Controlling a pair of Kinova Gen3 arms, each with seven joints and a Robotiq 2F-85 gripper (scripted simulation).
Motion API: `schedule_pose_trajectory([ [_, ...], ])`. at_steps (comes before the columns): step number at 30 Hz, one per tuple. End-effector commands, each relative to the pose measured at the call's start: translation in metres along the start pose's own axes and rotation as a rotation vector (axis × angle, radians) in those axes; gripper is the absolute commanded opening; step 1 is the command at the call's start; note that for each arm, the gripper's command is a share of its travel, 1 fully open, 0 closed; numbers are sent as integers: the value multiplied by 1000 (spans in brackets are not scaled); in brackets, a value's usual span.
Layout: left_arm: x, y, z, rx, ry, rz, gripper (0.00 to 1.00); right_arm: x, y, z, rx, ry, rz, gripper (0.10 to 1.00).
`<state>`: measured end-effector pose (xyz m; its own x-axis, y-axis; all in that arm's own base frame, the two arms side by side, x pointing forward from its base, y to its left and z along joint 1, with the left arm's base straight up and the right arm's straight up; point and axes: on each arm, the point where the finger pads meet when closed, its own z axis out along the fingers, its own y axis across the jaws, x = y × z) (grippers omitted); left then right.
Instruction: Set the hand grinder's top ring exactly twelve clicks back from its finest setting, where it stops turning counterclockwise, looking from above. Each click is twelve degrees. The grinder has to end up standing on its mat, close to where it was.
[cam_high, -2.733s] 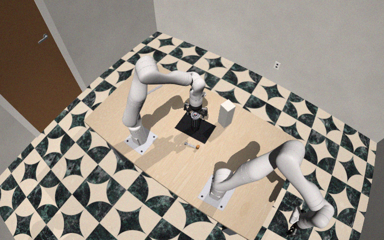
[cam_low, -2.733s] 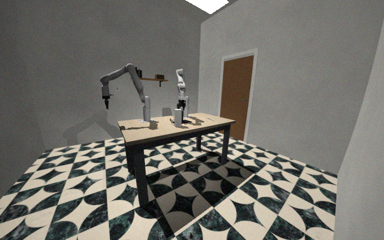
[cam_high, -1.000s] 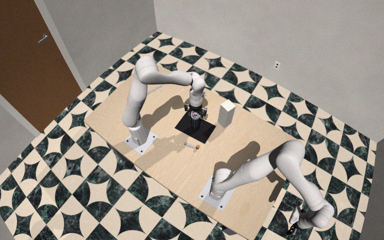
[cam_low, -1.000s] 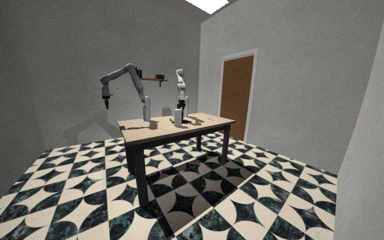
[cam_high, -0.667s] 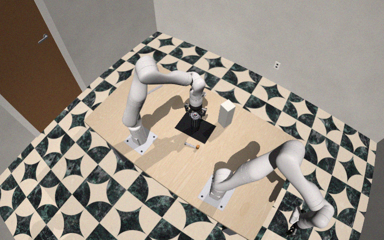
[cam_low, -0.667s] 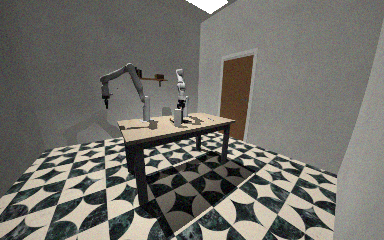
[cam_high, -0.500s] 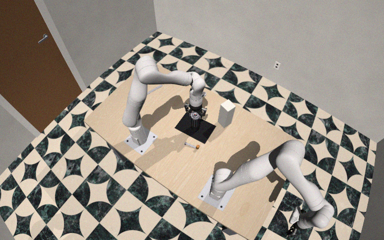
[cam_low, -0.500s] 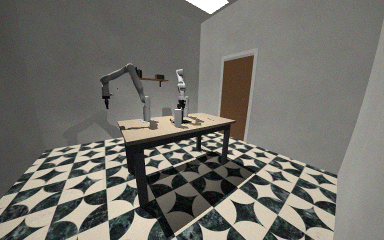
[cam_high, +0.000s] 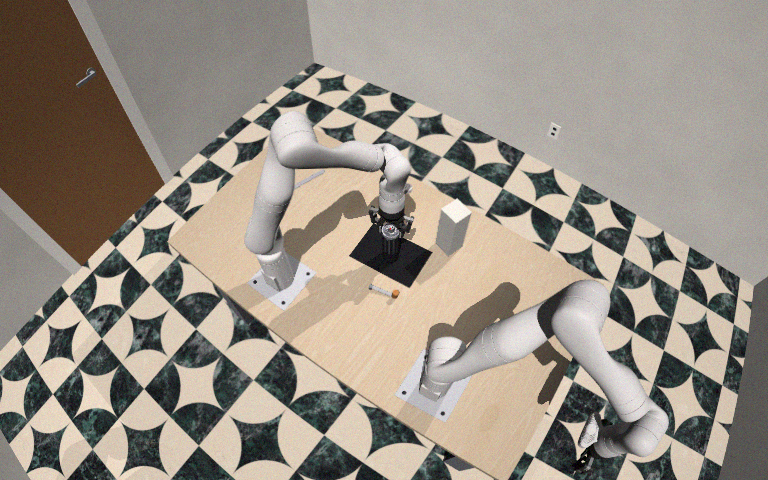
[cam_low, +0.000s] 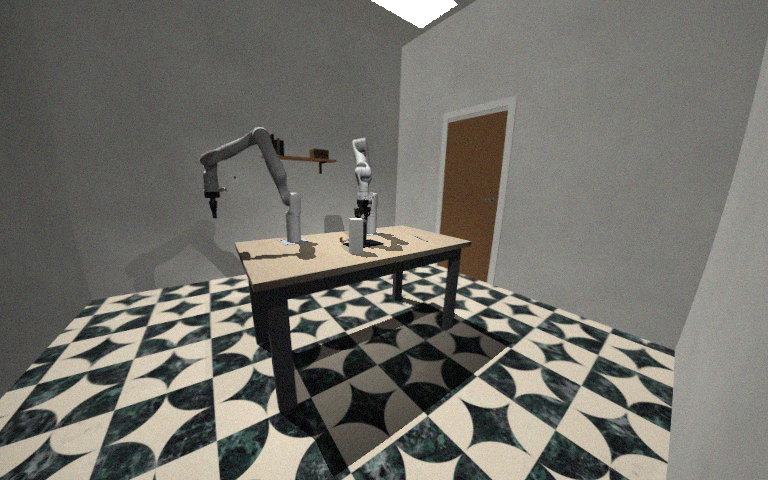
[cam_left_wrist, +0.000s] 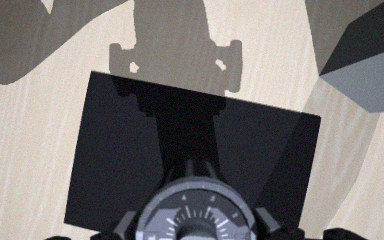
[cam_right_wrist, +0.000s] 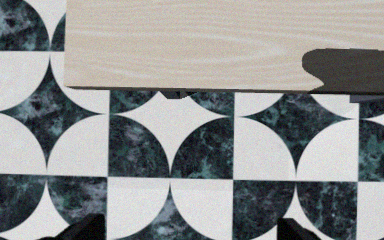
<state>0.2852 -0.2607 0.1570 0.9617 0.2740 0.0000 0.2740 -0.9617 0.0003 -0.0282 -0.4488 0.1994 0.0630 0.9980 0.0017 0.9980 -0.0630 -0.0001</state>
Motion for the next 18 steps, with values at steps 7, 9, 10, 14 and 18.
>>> schedule_pose_trajectory([
  [7, 0, 0, 0, -1, 1, 2, 661, 0, 0, -1, 0, -2, 0, 1000],
  [9, 0, 0, 0, -1, 1, 3, 661, 0, 0, -1, 0, -2, 0, 1000],
  [10, 0, 0, 0, -1, 1, 4, 661, 0, 0, -1, 0, -2, 0, 1000],
  [14, 0, 0, 0, -1, 1, 10, 661, 0, 0, -1, 0, -2, 0, 1000],
  [18, 0, 0, 0, -1, 1, 18, 661, 0, 0, -1, 0, -2, 0, 1000],
])
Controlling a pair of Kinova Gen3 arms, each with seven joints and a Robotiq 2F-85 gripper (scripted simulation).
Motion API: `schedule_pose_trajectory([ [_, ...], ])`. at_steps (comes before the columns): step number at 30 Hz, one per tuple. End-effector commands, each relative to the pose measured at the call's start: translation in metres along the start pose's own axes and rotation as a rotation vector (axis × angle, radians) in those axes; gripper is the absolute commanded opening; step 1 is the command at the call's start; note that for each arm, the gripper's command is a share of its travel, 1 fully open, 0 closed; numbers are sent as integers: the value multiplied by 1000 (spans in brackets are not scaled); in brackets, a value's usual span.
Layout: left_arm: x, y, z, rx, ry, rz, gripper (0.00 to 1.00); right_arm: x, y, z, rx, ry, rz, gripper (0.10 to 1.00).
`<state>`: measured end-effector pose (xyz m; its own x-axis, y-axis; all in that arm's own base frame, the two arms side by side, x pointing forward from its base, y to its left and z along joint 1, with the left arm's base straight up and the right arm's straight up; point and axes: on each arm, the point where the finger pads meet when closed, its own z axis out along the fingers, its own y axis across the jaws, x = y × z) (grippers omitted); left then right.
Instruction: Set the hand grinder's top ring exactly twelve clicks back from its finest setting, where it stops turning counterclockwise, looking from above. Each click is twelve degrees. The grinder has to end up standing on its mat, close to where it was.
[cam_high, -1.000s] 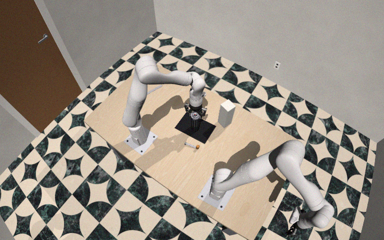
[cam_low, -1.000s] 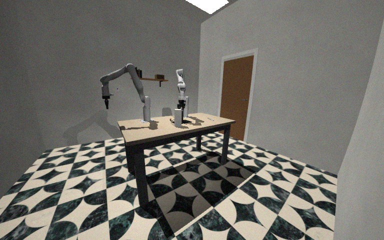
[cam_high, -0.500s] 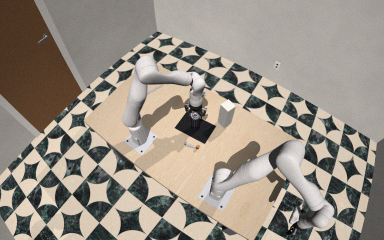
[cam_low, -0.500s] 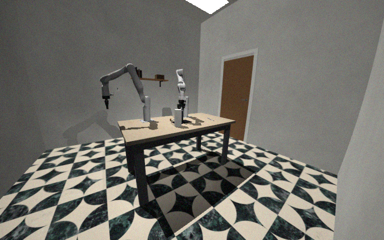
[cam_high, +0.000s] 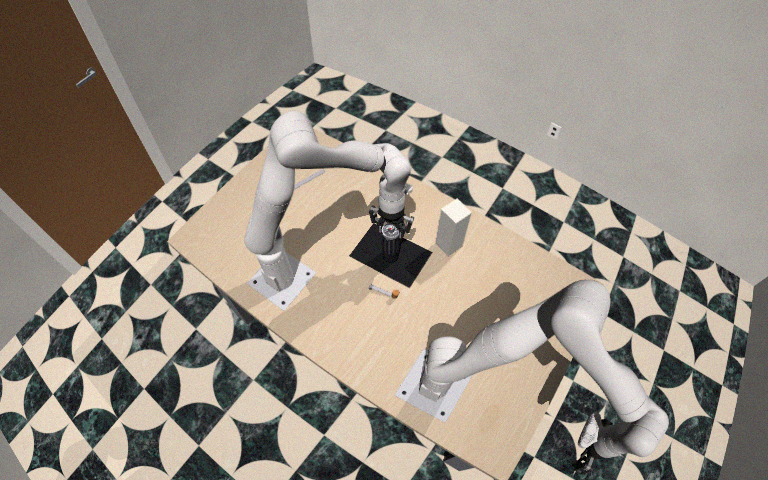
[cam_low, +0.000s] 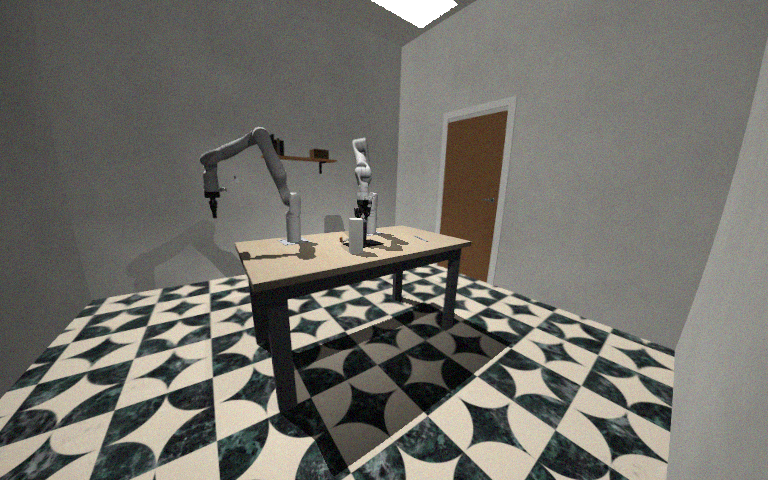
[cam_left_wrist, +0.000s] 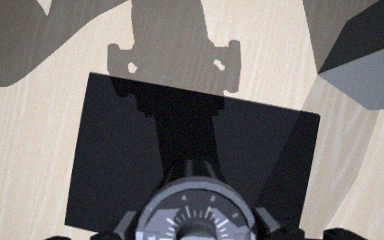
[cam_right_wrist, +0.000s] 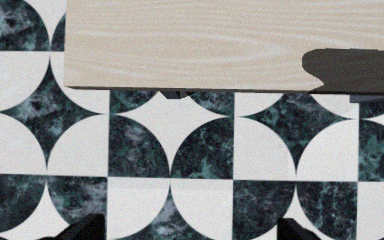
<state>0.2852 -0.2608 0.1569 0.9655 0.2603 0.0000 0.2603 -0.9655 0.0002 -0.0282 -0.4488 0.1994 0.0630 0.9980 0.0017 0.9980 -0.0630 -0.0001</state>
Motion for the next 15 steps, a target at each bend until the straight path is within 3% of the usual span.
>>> schedule_pose_trajectory([
  [1, 0, 0, 0, -1, 1, 7, 661, 0, 0, -1, 0, -2, 0, 1000],
  [15, 0, 0, 0, -1, 1, 60, 661, 0, 0, -1, 0, -2, 0, 1000],
])
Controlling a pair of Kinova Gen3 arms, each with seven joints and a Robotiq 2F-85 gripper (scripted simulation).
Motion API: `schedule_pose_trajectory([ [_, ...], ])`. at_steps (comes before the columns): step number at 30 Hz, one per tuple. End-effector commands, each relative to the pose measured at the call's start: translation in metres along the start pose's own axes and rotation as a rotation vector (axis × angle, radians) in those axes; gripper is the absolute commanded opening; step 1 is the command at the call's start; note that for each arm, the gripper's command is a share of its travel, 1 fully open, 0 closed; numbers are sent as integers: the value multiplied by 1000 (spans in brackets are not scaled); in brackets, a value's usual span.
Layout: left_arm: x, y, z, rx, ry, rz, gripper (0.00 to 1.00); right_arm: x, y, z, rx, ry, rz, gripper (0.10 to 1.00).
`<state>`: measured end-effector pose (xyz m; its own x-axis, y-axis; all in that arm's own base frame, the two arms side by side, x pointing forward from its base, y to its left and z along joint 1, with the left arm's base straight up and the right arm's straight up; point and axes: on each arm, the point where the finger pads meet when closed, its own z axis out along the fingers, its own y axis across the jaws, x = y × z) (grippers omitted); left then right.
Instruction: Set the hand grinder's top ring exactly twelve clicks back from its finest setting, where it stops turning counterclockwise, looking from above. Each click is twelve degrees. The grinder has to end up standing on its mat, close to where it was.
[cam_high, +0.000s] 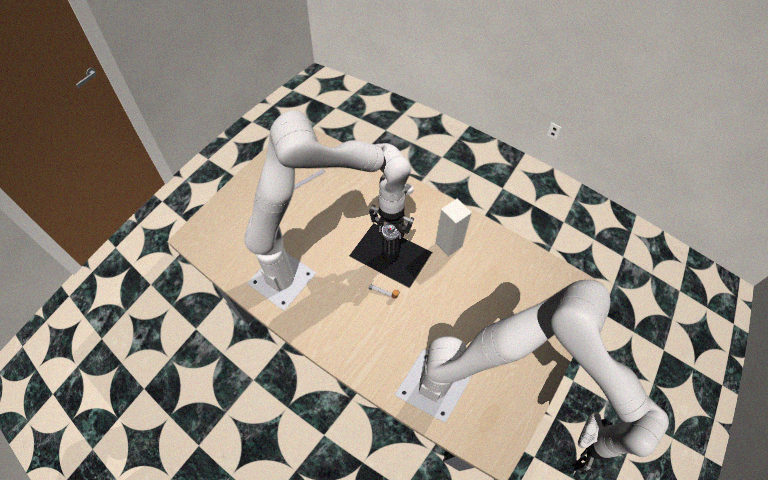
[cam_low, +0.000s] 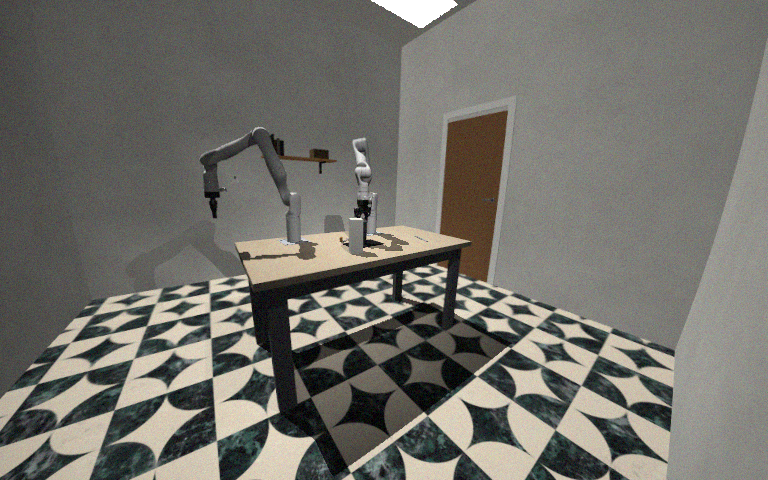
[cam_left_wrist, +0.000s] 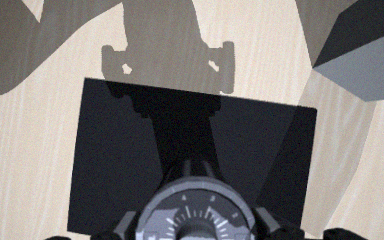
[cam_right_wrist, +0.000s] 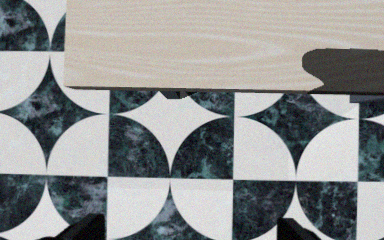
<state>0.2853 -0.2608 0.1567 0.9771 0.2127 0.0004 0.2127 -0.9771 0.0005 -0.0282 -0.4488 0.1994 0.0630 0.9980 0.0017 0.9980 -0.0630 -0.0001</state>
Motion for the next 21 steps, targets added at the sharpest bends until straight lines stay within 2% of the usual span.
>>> schedule_pose_trajectory([
  [1, 0, 0, 0, -1, 0, 17, 661, 0, 0, -1, 0, -2, 0, 1000],
  [21, 0, 0, 0, -1, 0, 185, 661, 0, 0, -1, 0, -2, 0, 1000],
])
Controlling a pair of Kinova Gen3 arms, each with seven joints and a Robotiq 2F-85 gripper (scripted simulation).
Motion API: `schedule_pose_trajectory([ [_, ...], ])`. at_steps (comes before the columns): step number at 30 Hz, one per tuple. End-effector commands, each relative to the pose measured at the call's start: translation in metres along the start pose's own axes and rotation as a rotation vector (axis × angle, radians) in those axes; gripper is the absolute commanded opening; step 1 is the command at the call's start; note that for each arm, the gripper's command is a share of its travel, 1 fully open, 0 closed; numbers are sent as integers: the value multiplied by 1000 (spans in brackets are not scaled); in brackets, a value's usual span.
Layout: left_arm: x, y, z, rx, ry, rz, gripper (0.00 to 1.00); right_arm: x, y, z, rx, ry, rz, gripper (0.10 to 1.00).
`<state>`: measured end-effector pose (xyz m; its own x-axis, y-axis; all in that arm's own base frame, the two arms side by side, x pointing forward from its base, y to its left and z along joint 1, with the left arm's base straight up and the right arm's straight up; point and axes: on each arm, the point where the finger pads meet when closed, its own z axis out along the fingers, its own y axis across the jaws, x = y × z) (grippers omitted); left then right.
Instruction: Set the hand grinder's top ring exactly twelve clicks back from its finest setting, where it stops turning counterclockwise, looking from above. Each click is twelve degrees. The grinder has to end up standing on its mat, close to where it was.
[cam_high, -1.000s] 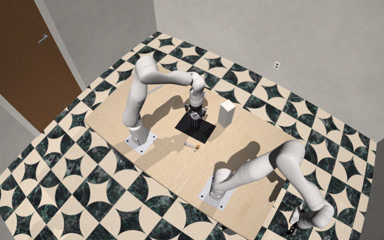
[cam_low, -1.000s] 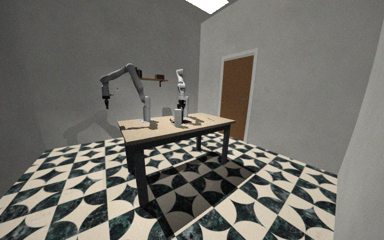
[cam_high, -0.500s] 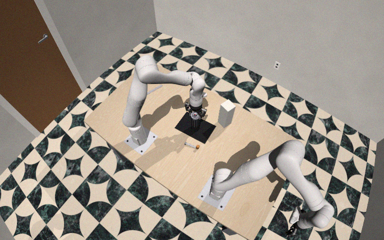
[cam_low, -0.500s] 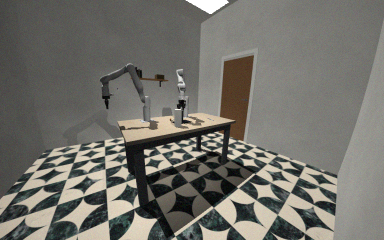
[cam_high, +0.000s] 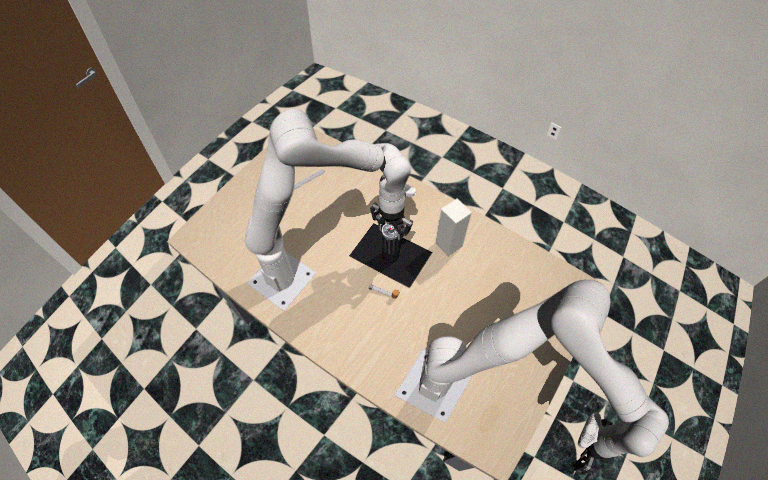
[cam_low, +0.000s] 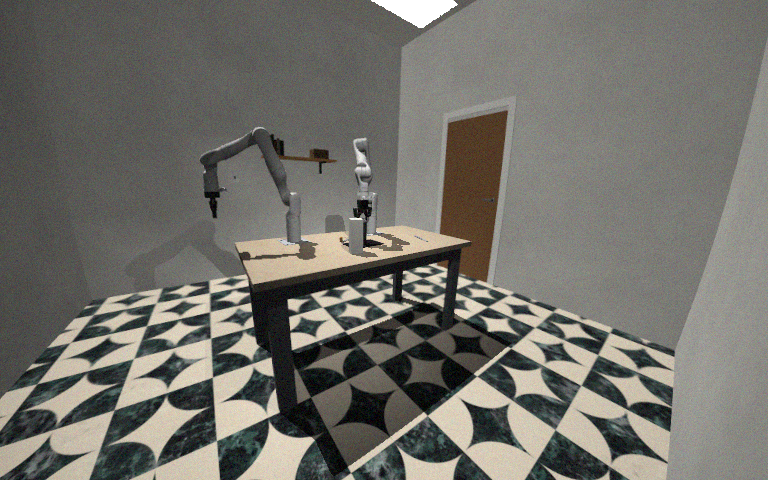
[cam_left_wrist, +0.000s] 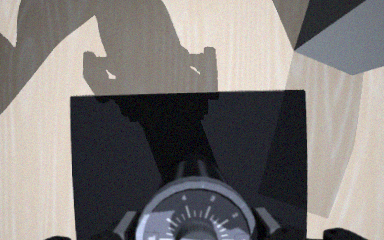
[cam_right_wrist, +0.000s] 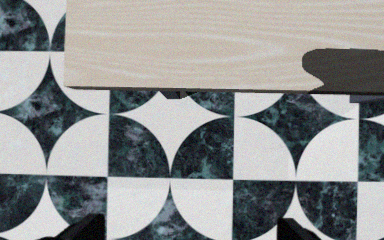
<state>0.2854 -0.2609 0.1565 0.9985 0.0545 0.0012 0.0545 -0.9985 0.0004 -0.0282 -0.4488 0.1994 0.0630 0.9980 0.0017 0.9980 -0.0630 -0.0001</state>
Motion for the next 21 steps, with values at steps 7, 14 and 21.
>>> schedule_pose_trajectory([
  [7, 0, 0, 0, -1, 0, 89, 661, 0, 0, -1, 0, -2, 0, 1000],
  [14, 0, 0, 0, -1, 0, 192, 661, 0, 0, -1, 0, -2, 0, 1000],
  [21, 0, 0, 0, -1, 0, 273, 661, 0, 0, -1, 0, -2, 0, 1000],
])
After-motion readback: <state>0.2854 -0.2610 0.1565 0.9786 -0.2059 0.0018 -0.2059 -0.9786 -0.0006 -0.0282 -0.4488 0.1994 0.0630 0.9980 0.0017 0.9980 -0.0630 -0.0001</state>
